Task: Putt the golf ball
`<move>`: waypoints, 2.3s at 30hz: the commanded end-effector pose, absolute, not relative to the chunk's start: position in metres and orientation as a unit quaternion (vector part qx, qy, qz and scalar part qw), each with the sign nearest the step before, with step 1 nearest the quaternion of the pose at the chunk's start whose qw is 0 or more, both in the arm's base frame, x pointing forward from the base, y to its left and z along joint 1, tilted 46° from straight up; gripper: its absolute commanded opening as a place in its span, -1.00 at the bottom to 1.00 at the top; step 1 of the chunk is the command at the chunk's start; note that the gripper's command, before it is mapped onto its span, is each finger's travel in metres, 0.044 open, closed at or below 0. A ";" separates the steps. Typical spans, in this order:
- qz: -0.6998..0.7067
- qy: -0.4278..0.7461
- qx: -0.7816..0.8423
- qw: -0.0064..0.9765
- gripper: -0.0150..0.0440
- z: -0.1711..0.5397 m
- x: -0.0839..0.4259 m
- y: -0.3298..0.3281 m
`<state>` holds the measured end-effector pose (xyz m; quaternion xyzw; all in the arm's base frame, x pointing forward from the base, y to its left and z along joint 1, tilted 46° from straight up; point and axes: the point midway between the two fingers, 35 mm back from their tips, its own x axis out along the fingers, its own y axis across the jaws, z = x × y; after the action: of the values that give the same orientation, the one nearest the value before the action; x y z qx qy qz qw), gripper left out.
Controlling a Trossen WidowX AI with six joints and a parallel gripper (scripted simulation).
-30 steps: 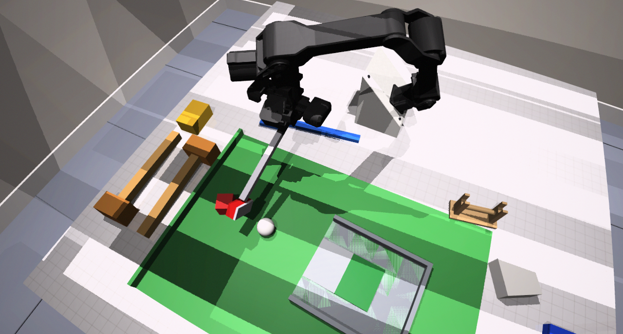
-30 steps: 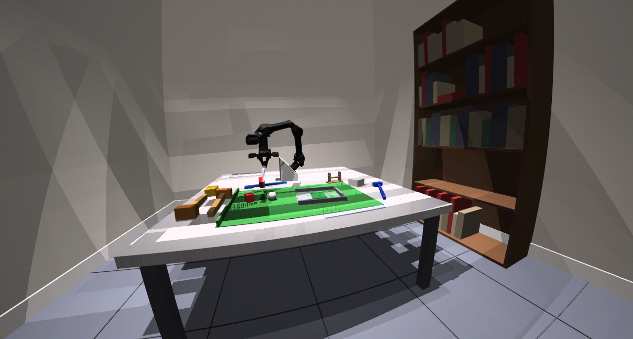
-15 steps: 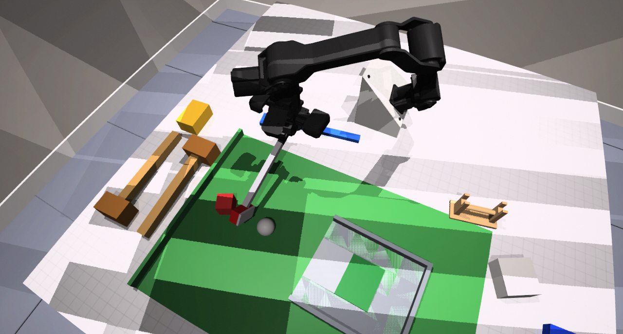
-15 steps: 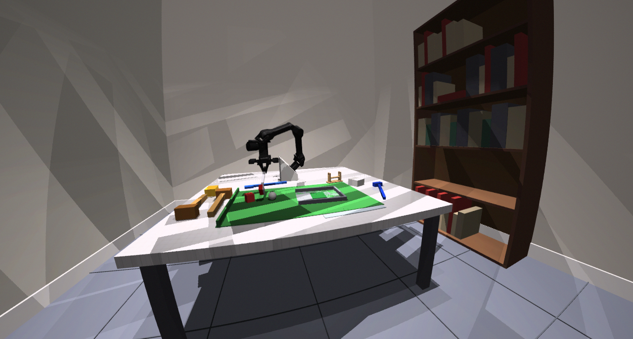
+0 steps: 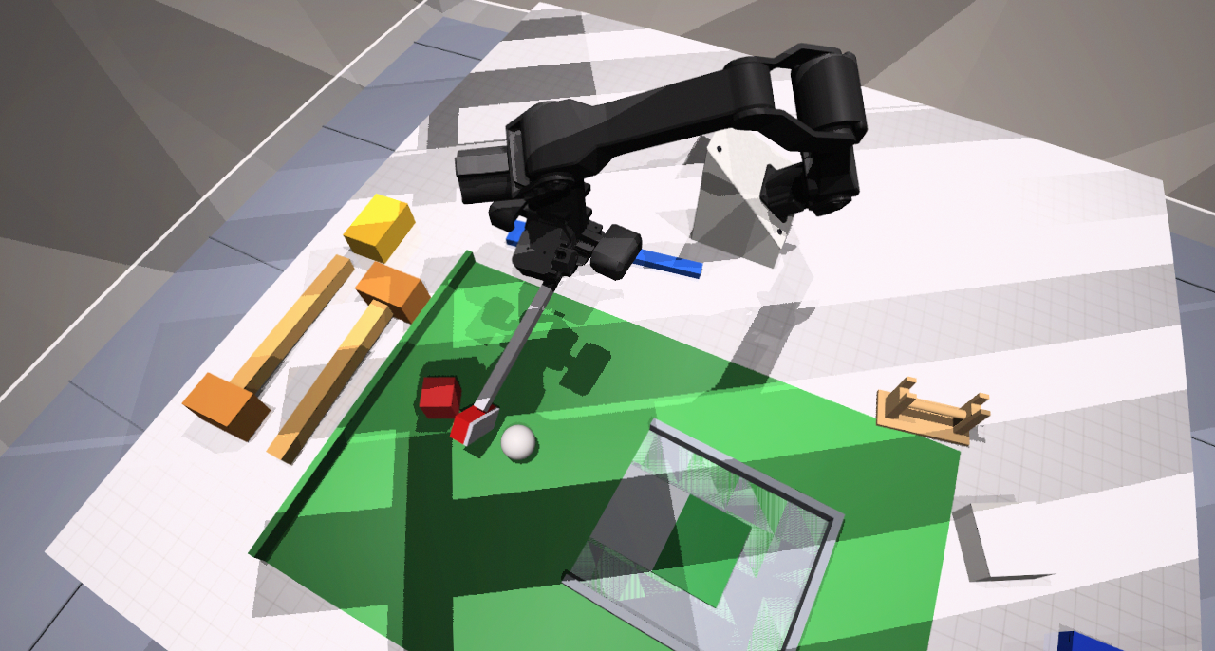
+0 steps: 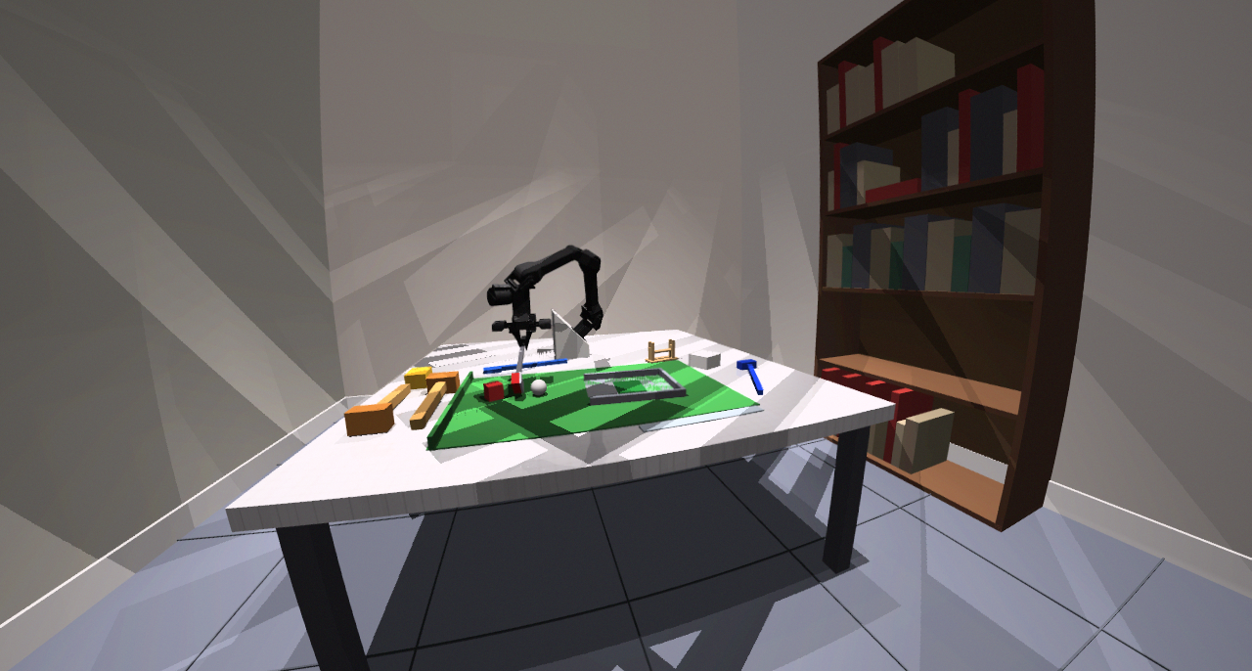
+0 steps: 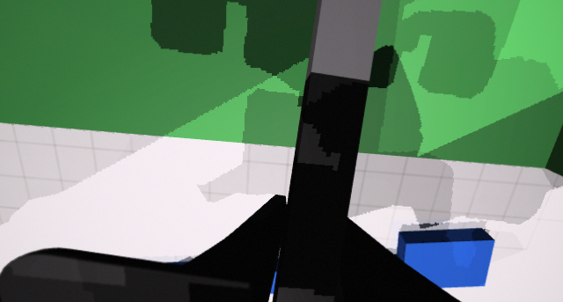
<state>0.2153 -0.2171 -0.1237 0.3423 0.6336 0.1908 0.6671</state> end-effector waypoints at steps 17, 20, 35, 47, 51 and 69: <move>0.190 0.632 0.344 0.668 -0.49 -0.133 0.215 -0.216; 0.189 0.630 0.346 0.669 -0.49 -0.138 0.215 -0.220; 0.189 0.630 0.348 0.668 -0.49 -0.075 0.235 -0.161; 0.191 0.629 0.348 0.668 -0.49 -0.043 0.236 -0.149; 0.190 0.629 0.348 0.668 -0.49 -0.027 0.233 -0.165; 0.190 0.630 0.351 0.667 -0.49 -0.020 0.230 -0.172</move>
<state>0.2302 -0.1709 -0.0194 0.3508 0.6305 0.1914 0.6655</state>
